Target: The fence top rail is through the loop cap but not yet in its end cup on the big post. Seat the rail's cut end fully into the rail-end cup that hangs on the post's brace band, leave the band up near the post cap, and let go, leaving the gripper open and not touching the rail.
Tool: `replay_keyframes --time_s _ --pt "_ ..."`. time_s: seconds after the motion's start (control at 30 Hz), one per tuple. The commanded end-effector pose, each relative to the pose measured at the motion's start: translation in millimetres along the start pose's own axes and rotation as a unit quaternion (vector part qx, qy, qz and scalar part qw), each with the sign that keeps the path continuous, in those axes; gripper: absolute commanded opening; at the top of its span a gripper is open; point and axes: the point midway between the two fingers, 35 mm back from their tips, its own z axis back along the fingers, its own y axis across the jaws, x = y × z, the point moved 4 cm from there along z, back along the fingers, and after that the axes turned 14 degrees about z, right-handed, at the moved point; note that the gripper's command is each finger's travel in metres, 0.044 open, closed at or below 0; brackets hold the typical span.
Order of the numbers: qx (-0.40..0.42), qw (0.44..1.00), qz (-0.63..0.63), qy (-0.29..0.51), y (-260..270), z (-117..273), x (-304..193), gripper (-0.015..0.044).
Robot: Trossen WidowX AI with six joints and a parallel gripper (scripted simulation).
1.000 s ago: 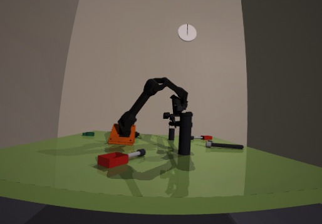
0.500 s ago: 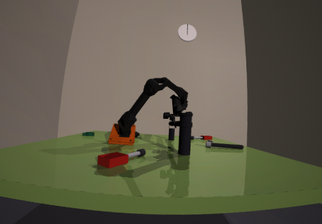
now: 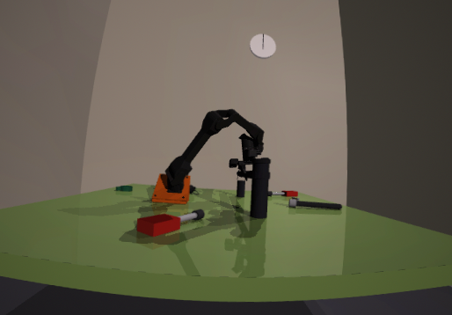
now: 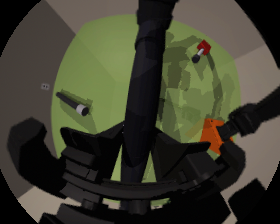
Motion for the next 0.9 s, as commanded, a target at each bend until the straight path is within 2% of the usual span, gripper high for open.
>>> replay_keyframes --time_s 0.0,0.87 --pt "0.004 1.000 -0.002 0.004 2.7 4.3 -10.1 0.0000" --pt "0.002 1.000 -0.001 0.004 5.7 8.0 -22.7 0.0000"
